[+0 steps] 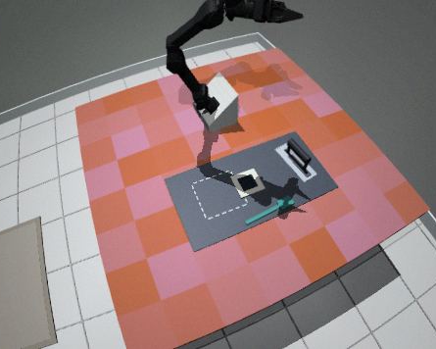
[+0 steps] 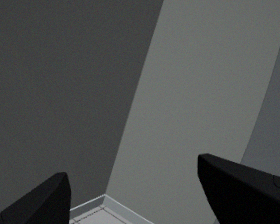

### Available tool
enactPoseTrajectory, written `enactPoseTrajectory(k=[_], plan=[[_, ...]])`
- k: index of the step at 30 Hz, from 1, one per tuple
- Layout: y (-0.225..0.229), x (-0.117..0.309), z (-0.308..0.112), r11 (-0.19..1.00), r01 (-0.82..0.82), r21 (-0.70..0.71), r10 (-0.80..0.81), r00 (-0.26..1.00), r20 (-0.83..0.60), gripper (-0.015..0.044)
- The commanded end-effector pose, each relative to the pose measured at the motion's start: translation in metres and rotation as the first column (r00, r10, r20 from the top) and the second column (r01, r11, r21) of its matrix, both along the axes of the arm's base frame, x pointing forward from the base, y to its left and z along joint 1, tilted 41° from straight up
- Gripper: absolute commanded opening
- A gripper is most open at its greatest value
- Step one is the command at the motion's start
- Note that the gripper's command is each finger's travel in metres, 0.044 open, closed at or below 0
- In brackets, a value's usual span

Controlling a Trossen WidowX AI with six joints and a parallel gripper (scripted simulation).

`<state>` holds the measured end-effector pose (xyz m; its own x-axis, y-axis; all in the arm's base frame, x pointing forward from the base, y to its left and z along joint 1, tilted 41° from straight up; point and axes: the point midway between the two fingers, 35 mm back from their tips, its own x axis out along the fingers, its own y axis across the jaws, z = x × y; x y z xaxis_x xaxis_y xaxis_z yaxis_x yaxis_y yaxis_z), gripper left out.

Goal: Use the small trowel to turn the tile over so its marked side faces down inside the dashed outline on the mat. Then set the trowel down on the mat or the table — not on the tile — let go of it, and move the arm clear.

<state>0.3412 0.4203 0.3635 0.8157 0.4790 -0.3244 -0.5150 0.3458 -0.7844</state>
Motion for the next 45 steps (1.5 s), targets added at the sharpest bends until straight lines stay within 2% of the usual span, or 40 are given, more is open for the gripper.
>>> enactPoseTrajectory(k=[1, 13, 24, 34, 45], plan=[[-0.006, 0.022, -0.037, 0.996, 0.084, -0.018, -0.085, 0.992, -0.095, 0.0270], [-0.037, 0.069, -0.156, 0.933, 0.339, -0.121, -0.360, 0.864, -0.352, 0.0270], [-0.077, 0.088, -0.254, 0.790, 0.557, -0.257, -0.603, 0.626, -0.496, 0.0270], [-0.126, 0.089, -0.333, 0.580, 0.707, -0.405, -0.781, 0.343, -0.521, 0.0270], [-0.187, 0.075, -0.407, 0.263, 0.793, -0.550, -0.904, 0.002, -0.428, 0.0270]])
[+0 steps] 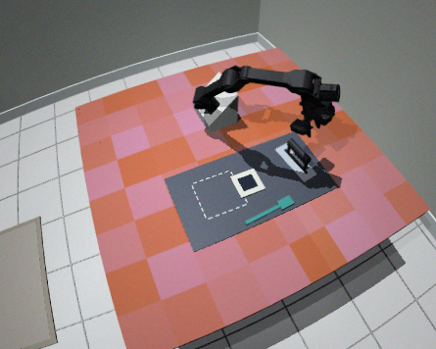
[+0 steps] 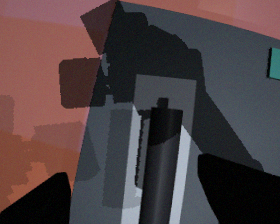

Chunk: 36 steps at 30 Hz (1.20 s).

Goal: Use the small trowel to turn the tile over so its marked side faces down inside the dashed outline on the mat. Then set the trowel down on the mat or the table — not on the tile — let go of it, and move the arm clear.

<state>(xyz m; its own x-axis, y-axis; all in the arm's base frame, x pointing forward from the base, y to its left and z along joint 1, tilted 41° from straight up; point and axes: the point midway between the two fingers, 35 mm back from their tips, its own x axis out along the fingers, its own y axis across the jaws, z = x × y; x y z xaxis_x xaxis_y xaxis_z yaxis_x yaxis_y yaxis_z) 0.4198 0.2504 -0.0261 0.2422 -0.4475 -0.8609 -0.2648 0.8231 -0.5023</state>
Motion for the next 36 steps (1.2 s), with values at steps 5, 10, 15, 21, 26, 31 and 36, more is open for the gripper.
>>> enactPoseTrajectory(k=[5, 10, 15, 21, 26, 31, 36], plan=[[-0.045, -0.015, -0.046, 0.966, 0.225, -0.127, -0.232, 0.972, -0.045, 0.0270], [-0.064, -0.024, -0.063, 0.930, 0.313, -0.192, -0.327, 0.944, -0.049, 0.0270], [-0.065, -0.024, -0.064, 0.930, 0.313, -0.192, -0.327, 0.944, -0.049, 0.0270], [-0.071, -0.023, -0.072, 0.930, 0.313, -0.193, -0.327, 0.944, -0.049, 0.0270], [-0.076, -0.023, -0.078, 0.930, 0.313, -0.193, -0.327, 0.944, -0.049, 0.0270], [-0.081, -0.023, -0.084, 0.930, 0.313, -0.193, -0.328, 0.944, -0.048, 0.0270], [-0.087, -0.023, -0.091, 0.930, 0.313, -0.193, -0.328, 0.944, -0.048, 0.0270]])
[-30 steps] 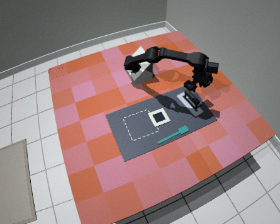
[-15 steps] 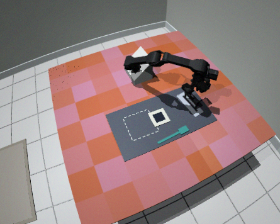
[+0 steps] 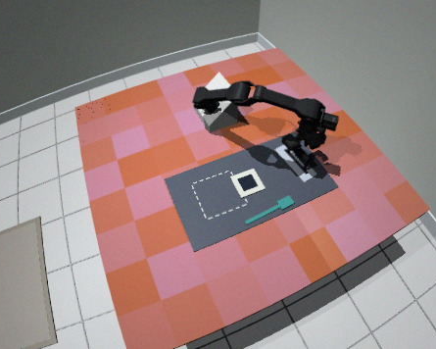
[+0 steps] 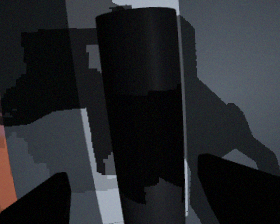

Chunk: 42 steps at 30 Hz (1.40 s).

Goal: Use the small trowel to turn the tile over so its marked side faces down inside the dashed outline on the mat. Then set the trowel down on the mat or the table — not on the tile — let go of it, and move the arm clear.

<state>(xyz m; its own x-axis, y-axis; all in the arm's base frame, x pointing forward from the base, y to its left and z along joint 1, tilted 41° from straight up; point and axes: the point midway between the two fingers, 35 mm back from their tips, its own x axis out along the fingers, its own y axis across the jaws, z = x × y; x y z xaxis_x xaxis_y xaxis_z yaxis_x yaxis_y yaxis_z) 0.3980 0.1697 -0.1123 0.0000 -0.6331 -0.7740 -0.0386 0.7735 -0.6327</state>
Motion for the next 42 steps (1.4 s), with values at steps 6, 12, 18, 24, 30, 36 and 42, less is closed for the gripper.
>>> enactPoseTrajectory(k=[6, 12, 18, 24, 30, 36, 42], plan=[[-0.0119, -0.0014, -0.0112, 1.000, -0.003, -0.009, 0.003, 1.000, -0.008, 0.0270], [-0.0121, -0.0014, -0.0114, 1.000, -0.003, -0.009, 0.003, 1.000, -0.008, 0.0237], [-0.0121, -0.0014, -0.0114, 1.000, -0.003, -0.009, 0.003, 1.000, -0.008, 0.0197], [-0.0121, -0.0014, -0.0114, 1.000, -0.003, -0.009, 0.003, 1.000, -0.008, 0.0157], [-0.0121, -0.0014, -0.0114, 1.000, -0.003, -0.009, 0.003, 1.000, -0.008, 0.0130], [-0.0121, -0.0014, -0.0114, 1.000, -0.019, -0.009, 0.018, 1.000, -0.021, 0.0130], [-0.0120, -0.0014, -0.0114, 0.988, -0.153, 0.002, 0.152, 0.980, -0.132, 0.0130]])
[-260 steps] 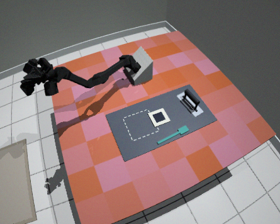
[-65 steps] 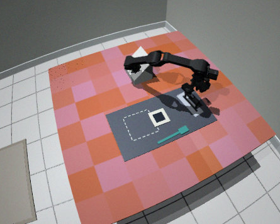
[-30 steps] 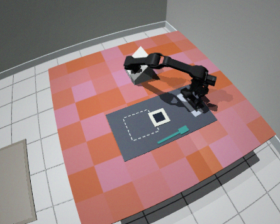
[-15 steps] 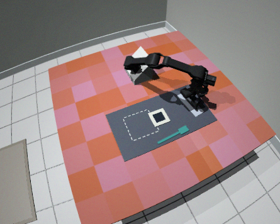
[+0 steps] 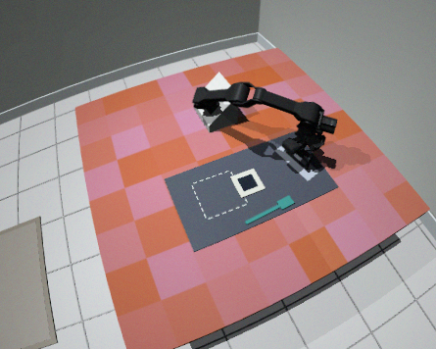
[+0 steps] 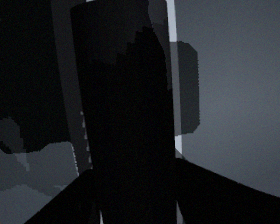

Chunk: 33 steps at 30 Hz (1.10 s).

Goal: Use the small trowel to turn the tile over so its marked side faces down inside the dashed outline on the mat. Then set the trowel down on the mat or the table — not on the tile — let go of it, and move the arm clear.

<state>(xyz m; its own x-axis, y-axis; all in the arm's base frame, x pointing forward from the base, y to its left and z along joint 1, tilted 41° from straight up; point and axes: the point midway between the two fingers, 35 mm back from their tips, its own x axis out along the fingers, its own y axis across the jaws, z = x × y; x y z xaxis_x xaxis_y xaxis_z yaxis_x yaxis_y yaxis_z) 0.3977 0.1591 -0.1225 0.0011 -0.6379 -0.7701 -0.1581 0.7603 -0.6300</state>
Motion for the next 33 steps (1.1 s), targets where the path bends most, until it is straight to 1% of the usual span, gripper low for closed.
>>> enactPoseTrajectory(k=[1, 8, 15, 24, 33], plan=[[-0.0014, -0.0010, -0.0012, 0.997, -0.083, 0.001, 0.083, 0.994, -0.076, 0.0130], [-0.0014, -0.0010, -0.0012, 0.970, -0.241, 0.023, 0.240, 0.948, -0.207, 0.0130], [-0.0013, -0.0010, -0.0012, 0.919, -0.388, 0.067, 0.387, 0.861, -0.329, 0.0130], [-0.0013, -0.0010, -0.0012, 0.823, -0.548, 0.148, 0.548, 0.698, -0.462, 0.0130], [-0.0013, -0.0010, -0.0012, 0.706, -0.664, 0.246, 0.664, 0.499, -0.557, 0.0130]])
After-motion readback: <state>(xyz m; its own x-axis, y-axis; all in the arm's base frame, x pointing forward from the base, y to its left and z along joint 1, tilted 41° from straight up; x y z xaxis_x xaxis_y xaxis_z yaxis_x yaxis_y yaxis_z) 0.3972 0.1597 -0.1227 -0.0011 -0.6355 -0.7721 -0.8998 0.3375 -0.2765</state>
